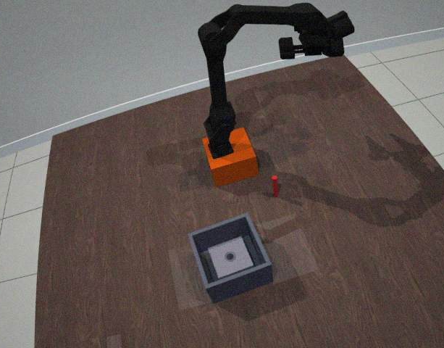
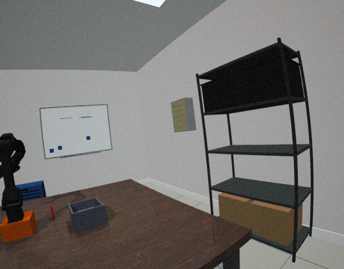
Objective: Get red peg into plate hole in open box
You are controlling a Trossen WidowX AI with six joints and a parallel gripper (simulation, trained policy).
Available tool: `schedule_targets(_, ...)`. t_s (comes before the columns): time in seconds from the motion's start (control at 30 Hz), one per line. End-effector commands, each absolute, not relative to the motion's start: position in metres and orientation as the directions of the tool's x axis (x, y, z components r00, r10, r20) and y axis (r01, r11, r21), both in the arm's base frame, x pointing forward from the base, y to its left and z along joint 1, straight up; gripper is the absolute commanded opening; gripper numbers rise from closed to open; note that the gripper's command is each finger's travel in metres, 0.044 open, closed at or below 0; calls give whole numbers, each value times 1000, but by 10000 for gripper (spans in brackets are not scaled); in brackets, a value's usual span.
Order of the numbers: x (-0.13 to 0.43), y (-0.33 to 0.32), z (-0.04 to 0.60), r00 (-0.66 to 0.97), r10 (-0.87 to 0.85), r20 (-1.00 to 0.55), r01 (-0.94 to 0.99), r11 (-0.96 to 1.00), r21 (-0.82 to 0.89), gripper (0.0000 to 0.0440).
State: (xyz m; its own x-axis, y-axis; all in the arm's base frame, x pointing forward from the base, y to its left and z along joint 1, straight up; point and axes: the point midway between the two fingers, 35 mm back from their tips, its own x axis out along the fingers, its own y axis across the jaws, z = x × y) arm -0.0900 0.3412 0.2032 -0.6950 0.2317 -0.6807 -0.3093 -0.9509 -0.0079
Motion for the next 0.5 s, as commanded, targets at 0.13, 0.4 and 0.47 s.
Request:
schedule_targets(0.13, -53, 343, 212, -617, 322, -718, -514, -856, 57, 440)
schedule_targets(0.4, -12, 340, 217, -516, 402, -757, -719, -684, 127, 440)
schedule_targets(0.47, -1, 338, 218, -489, 418, -766, -762, -631, 142, 440)
